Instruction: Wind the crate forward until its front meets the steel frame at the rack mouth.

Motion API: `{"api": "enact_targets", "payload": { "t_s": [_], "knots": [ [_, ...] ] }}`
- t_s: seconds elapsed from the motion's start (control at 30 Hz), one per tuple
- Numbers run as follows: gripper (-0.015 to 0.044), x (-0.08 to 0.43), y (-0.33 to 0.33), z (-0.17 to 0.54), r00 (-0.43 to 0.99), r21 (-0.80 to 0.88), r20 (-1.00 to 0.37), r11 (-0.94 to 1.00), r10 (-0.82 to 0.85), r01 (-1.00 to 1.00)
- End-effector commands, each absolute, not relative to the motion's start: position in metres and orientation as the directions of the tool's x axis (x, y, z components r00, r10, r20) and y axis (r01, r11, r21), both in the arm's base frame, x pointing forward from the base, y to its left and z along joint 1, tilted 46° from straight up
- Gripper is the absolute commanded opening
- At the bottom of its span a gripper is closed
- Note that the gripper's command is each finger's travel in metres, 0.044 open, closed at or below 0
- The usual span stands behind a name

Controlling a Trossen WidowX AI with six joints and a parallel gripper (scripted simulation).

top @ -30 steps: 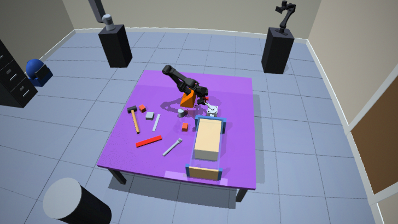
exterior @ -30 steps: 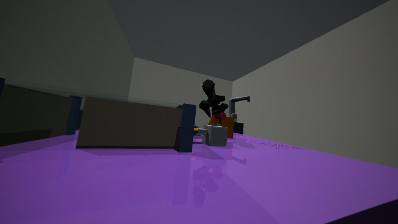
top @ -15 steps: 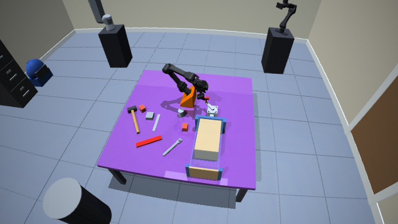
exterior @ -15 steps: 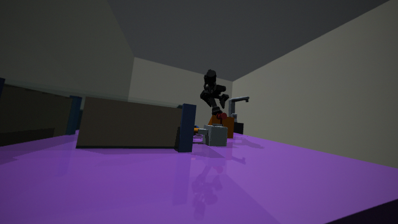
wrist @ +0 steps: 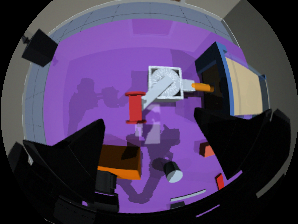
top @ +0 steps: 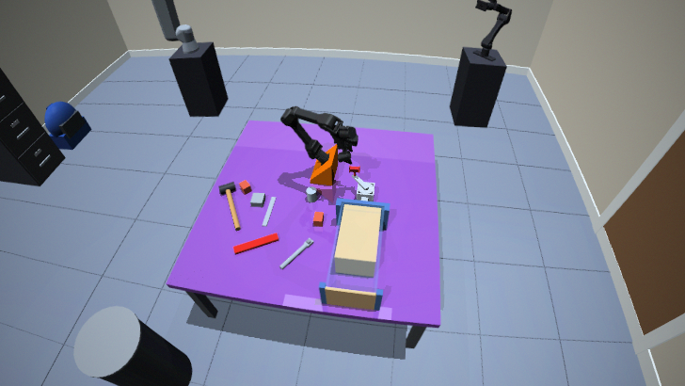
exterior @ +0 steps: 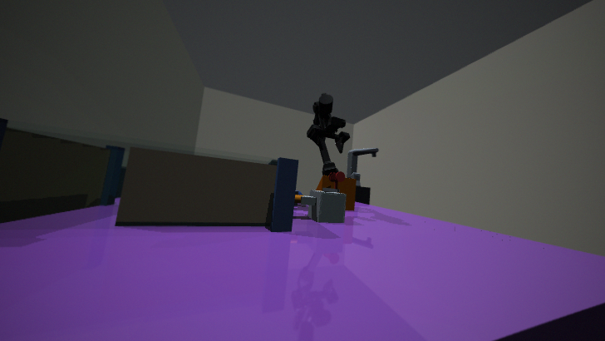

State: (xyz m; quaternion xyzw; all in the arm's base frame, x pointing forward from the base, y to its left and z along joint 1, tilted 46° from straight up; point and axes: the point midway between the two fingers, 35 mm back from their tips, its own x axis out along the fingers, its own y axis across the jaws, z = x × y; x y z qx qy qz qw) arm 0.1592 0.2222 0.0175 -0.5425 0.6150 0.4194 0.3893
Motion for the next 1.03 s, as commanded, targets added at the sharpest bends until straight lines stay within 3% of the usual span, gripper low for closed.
{"api": "enact_targets", "payload": {
  "t_s": [0.0, 0.43, 1.0],
  "knots": [
    [0.0440, 0.178, 0.242, 0.006, -0.106, 0.090, -0.904, 0.059, -0.414, -0.994],
    [0.0440, 0.225, 0.286, -0.062, -0.094, 0.093, -0.769, 0.034, -0.632, -0.995],
    [0.0440, 0.227, 0.287, -0.067, -0.092, 0.093, -0.761, 0.032, -0.642, -0.995]
  ]
}}
